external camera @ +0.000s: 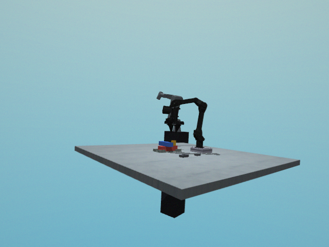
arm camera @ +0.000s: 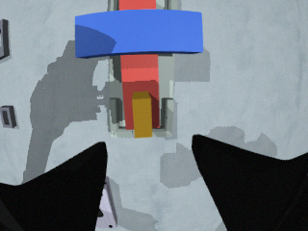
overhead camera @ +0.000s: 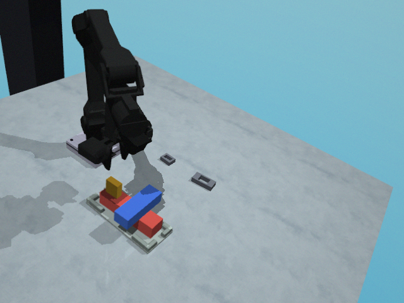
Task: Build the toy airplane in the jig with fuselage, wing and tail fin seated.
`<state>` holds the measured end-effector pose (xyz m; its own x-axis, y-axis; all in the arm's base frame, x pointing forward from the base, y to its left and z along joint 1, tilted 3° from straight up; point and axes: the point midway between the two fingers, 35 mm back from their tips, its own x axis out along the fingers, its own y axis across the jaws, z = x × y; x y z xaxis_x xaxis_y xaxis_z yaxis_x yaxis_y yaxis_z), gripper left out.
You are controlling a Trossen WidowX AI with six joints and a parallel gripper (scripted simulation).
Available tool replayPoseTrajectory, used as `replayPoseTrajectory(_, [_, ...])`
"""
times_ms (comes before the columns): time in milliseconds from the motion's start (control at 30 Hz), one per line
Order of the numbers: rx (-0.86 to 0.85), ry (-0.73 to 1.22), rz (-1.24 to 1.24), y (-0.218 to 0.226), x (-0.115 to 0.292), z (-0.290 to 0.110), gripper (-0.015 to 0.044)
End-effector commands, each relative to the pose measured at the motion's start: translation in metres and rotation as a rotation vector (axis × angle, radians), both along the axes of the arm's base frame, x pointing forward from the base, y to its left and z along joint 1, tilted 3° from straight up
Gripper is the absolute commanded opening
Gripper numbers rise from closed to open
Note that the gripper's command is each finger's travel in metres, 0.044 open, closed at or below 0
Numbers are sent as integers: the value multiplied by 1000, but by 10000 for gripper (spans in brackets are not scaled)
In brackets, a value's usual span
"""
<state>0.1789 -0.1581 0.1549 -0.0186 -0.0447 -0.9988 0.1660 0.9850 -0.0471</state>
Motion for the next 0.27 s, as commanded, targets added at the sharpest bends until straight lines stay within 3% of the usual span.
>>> replayPoseTrajectory(0, [1, 6, -7, 0, 0, 0, 260])
replayPoseTrajectory(233, [1, 6, -7, 0, 0, 0, 260])
